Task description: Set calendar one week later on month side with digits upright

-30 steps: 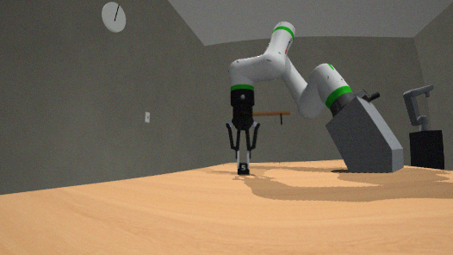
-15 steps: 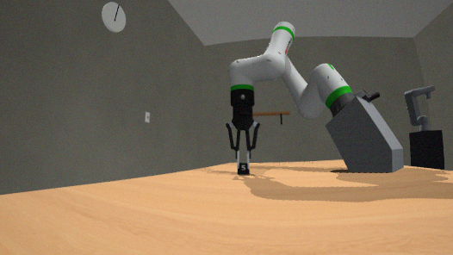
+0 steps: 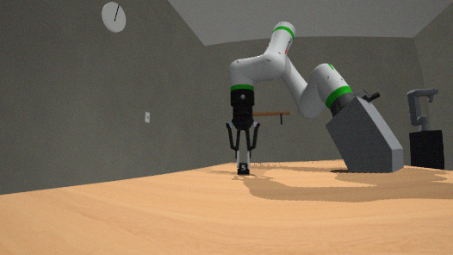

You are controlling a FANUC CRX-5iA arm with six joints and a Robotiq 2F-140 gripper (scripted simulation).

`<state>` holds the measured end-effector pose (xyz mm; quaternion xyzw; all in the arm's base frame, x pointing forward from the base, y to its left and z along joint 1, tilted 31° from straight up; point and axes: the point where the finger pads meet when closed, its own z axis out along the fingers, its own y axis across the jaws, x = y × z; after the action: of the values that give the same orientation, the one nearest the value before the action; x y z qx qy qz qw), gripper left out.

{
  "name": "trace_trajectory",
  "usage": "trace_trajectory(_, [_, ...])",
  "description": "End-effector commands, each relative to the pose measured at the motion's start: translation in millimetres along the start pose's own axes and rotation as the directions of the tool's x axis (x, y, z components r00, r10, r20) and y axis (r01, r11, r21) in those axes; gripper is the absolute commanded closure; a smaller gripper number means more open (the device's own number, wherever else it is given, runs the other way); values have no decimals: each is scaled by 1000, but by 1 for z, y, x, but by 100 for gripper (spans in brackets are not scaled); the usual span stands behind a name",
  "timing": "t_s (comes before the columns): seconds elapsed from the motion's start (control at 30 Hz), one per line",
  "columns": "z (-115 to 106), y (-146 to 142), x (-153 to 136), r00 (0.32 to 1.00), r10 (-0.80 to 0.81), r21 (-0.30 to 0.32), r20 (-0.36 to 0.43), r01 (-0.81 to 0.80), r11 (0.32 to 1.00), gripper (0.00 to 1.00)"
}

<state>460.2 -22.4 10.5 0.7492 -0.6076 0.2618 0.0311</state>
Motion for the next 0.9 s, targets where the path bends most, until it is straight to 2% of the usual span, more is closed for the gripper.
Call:
trace_trajectory(0.0, [0,0,0,1000,0,0,0,0,1000,79])
trace_trajectory(0.3, [0,0,0,1000,0,0,0,0,1000,72])
trace_trajectory(0.73, [-1,0,0,1000,0,0,0,0,1000,72])
trace_trajectory(0.87, [-7,0,0,1000,0,0,0,0,1000,72])
